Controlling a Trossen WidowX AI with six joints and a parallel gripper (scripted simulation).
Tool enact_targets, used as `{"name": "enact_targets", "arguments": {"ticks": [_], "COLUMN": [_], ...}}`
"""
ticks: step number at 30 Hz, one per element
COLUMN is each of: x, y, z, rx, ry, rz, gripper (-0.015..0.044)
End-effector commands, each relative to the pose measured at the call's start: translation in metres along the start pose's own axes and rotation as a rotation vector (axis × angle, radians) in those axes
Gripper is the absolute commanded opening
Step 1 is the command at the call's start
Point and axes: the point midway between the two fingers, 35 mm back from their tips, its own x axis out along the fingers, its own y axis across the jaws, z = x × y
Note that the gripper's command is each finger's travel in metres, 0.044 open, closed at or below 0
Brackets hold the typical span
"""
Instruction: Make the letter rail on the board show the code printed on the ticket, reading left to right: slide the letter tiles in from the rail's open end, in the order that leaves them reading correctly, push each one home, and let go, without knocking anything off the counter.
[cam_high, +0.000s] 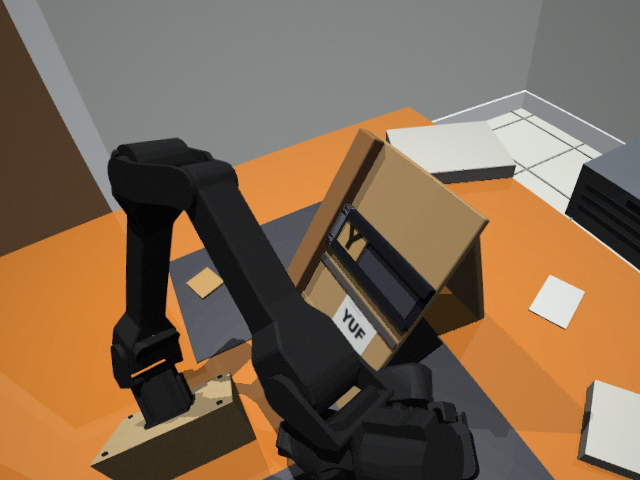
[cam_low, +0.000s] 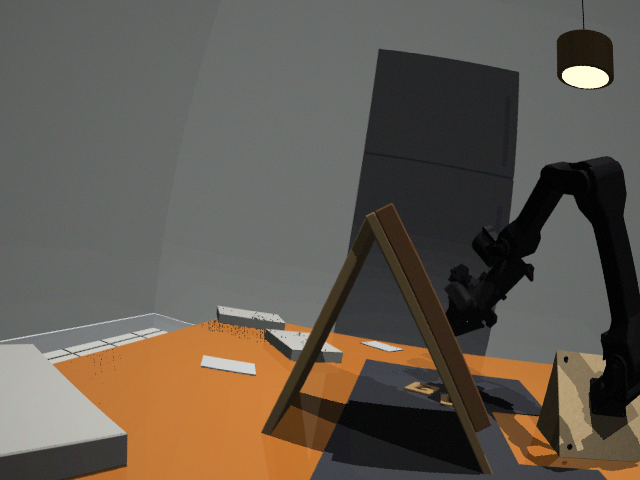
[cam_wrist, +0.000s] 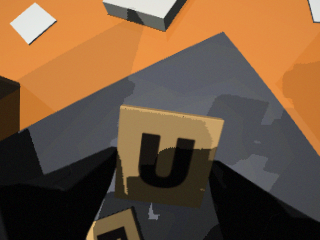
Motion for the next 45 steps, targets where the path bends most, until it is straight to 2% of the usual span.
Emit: {"name": "enact_targets", "arguments": {"ticks": [1,17,45], "x": [-0.003,-0.021,-0.022], "y": [0.019,0.088,0.094], "z": [0.013,0.045,0.041], "rx": [-0.125,-0.565,-0.570], "ry": [-0.060,-0.245,-0.247], "rz": [0.063,0.275,0.277], "gripper": [0.0000,0.0000,0.0000]}}
